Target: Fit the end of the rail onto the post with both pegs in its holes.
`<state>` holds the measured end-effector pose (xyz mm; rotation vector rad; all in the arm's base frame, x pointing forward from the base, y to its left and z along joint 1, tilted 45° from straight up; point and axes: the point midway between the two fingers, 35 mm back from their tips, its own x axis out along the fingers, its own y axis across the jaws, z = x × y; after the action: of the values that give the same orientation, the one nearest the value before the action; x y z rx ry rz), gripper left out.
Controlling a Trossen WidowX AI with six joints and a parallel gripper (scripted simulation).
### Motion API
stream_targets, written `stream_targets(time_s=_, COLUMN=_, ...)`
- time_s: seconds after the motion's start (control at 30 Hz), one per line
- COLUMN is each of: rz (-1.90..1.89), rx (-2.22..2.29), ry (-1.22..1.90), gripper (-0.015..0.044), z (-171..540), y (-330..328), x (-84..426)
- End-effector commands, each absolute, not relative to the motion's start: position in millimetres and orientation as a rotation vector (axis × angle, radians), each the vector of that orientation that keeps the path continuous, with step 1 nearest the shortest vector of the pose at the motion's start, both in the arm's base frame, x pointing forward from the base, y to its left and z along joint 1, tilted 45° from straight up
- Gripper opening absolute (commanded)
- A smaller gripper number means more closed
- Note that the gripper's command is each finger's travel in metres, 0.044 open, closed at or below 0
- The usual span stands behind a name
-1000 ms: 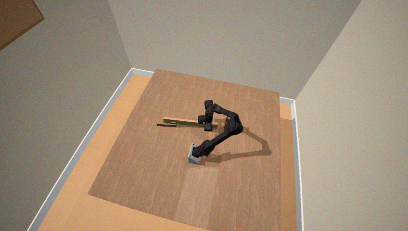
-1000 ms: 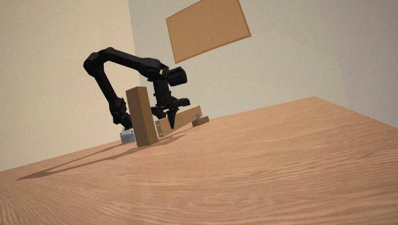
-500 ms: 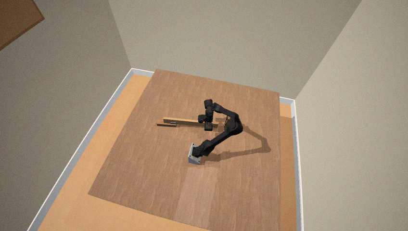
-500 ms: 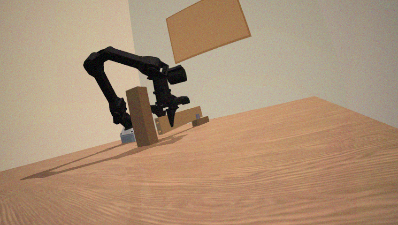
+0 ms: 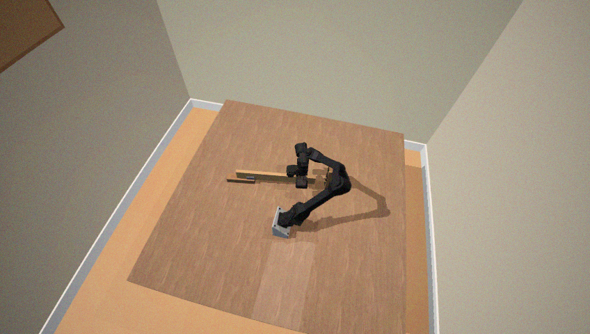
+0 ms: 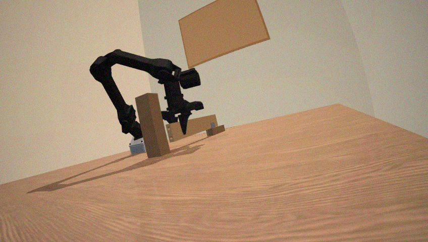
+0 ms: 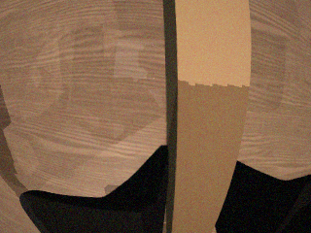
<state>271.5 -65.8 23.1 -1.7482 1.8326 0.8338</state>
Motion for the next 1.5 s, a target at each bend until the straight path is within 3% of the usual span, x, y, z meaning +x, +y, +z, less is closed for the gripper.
stream_targets(time_s=0.0, rz=0.839, rx=-1.742, ry=1.821, gripper=0.0, z=24.6, y=-61.1, x=272.7)
stream_targets(time_s=1.47, rz=0.839, rx=-1.742, ry=1.821, gripper=0.0, z=28.8, y=-57.0, x=272.5)
